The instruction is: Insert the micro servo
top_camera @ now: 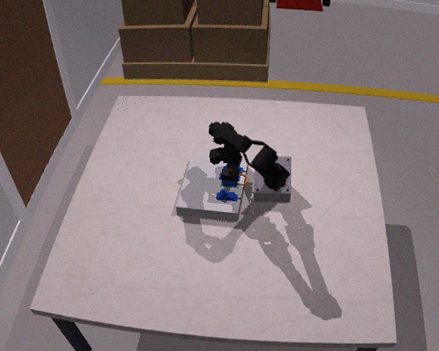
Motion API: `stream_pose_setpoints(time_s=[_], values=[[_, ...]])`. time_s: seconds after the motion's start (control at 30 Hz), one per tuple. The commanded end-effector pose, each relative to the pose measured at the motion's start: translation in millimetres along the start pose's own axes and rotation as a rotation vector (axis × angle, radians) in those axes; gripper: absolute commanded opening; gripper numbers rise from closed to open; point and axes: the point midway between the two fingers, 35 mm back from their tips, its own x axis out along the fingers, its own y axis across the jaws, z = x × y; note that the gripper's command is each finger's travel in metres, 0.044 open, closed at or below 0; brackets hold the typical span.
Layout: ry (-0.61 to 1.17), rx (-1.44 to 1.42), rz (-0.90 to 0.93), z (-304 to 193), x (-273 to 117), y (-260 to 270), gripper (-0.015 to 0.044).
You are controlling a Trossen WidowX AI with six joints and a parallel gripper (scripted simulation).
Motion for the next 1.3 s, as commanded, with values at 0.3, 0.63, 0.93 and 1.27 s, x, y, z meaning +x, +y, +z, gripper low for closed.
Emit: stream_pose_setpoints(time_s=[0.3,0.63,0.93,1.27], values=[[-0.007,0.003,0.002,1.0,12.2,0.0,0.0],[-0.007,0.003,0.003,1.0,22.3,0.1,0.0],[-0.007,0.003,0.003,1.1,31.4,0.2,0.0],[-0.007,0.003,0.003,-0.6,31.9,0.1,0.0184]])
